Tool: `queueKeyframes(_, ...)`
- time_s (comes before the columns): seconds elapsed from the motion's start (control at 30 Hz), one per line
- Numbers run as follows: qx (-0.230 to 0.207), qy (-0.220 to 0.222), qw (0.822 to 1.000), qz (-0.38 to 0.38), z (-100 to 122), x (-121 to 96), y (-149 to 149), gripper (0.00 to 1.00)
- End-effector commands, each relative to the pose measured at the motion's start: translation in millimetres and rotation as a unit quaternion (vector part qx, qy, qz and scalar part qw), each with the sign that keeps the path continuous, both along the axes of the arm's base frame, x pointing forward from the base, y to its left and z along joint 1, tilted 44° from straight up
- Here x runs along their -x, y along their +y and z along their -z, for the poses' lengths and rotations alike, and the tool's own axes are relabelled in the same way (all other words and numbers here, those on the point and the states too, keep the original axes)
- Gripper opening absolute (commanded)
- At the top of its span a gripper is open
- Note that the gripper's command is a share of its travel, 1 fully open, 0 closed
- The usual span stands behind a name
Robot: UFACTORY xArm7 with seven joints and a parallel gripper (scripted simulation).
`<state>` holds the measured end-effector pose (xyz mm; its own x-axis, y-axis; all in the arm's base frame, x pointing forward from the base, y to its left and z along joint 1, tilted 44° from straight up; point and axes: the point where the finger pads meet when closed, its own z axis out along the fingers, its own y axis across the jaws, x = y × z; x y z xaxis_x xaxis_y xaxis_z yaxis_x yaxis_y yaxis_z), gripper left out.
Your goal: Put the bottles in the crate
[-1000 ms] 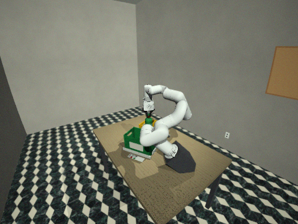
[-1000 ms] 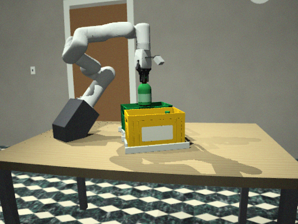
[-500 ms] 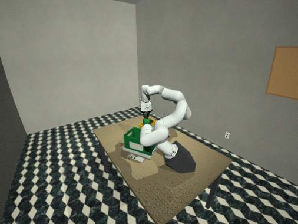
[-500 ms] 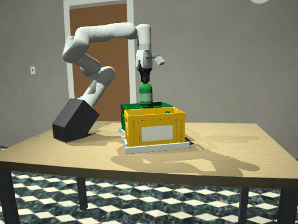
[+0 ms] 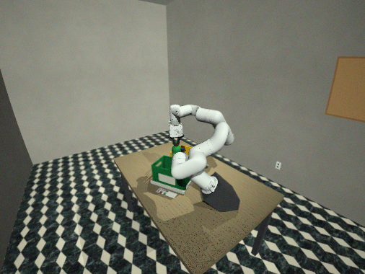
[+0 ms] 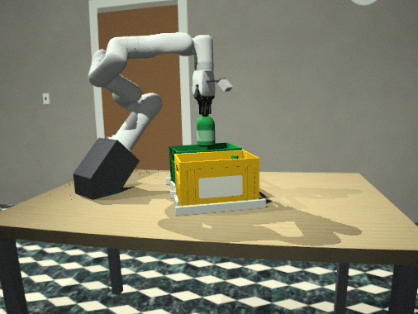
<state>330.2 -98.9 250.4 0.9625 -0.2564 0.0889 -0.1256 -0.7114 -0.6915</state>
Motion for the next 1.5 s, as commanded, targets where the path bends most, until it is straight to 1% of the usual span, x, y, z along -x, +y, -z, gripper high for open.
queueKeyframes(0.0,0.0,-0.001,1.0,0.002,-5.7,1.5,4.0,0.0)
queueKeyframes(0.23,0.0,-0.001,1.0,0.002,-14.3,5.2,14.9,0.0)
queueKeyframes(1.47,0.0,-0.001,1.0,0.002,-12.6,4.7,12.8,0.0)
